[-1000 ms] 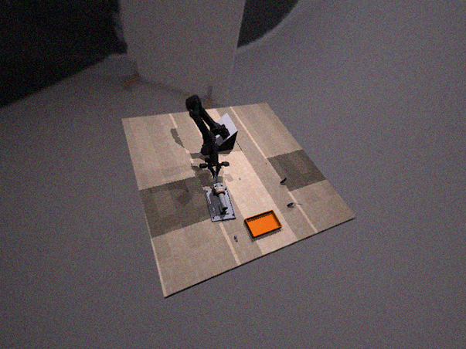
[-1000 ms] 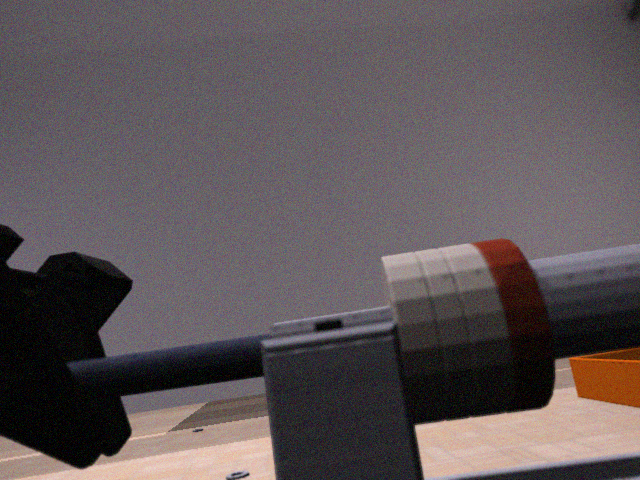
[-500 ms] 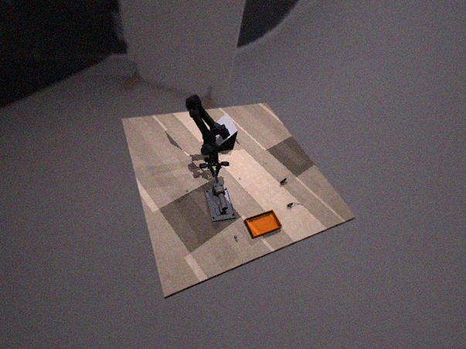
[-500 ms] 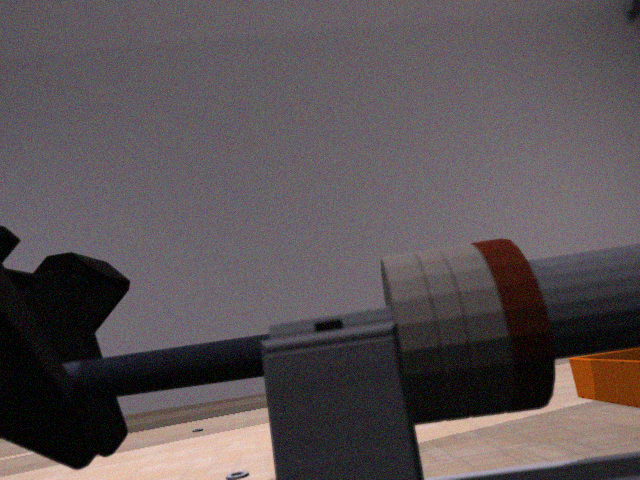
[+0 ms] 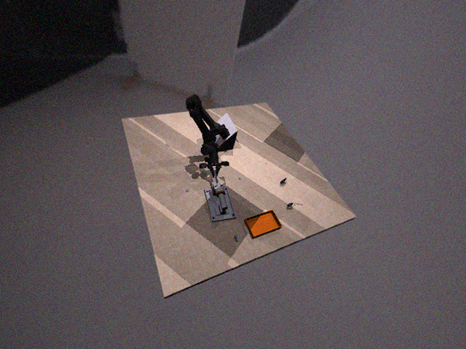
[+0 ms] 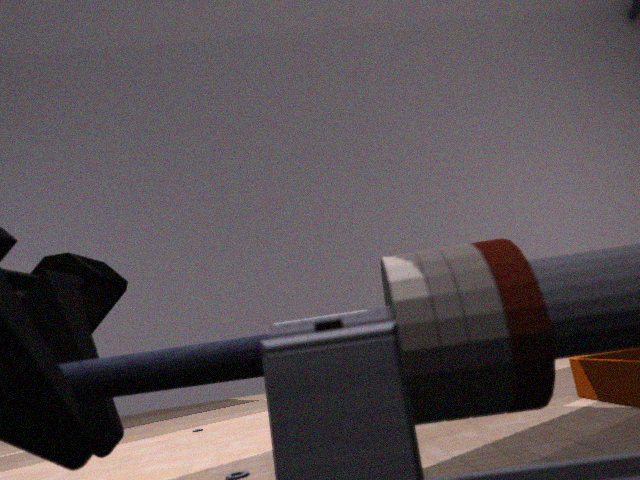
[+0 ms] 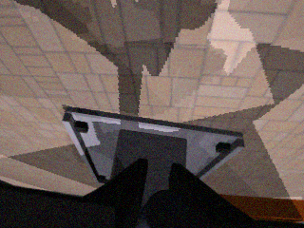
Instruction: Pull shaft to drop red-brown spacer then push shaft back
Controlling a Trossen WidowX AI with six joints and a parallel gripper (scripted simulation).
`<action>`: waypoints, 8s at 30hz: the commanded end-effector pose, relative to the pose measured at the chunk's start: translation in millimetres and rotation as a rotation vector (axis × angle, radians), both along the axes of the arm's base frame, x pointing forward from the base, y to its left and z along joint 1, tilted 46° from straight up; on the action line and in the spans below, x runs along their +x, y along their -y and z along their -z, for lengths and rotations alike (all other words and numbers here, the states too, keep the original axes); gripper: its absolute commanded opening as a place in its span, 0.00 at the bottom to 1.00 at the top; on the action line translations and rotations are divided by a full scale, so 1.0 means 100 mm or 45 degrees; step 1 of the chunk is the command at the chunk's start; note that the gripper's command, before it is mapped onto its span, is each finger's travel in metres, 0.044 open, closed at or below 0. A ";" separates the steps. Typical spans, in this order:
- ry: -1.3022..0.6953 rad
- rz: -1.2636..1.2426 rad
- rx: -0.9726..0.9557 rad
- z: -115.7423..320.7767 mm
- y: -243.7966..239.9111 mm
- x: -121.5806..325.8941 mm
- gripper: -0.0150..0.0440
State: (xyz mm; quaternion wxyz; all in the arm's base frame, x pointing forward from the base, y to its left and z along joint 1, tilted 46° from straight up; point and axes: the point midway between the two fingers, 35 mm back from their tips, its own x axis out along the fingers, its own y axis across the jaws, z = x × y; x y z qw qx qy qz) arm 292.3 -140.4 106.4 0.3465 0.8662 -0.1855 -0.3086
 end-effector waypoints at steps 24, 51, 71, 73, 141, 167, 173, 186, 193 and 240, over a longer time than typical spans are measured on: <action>-0.003 -0.002 -0.004 0.01 0.00 -0.03 0.25; -0.003 -0.002 -0.004 0.01 0.00 -0.06 0.25; -0.003 -0.002 -0.004 0.01 0.00 -0.08 0.25; -0.003 -0.002 -0.004 0.01 0.00 -0.08 0.25; -0.002 -0.002 -0.004 -0.01 0.00 0.06 0.25; -0.001 -0.002 -0.004 -0.02 0.00 0.15 0.25; -0.001 -0.002 -0.004 -0.03 0.00 0.17 0.25; -0.001 -0.002 -0.004 -0.03 0.00 0.21 0.25; -0.001 -0.002 -0.004 -0.03 0.01 0.23 0.25; 0.000 -0.002 -0.004 -0.05 0.01 0.39 0.25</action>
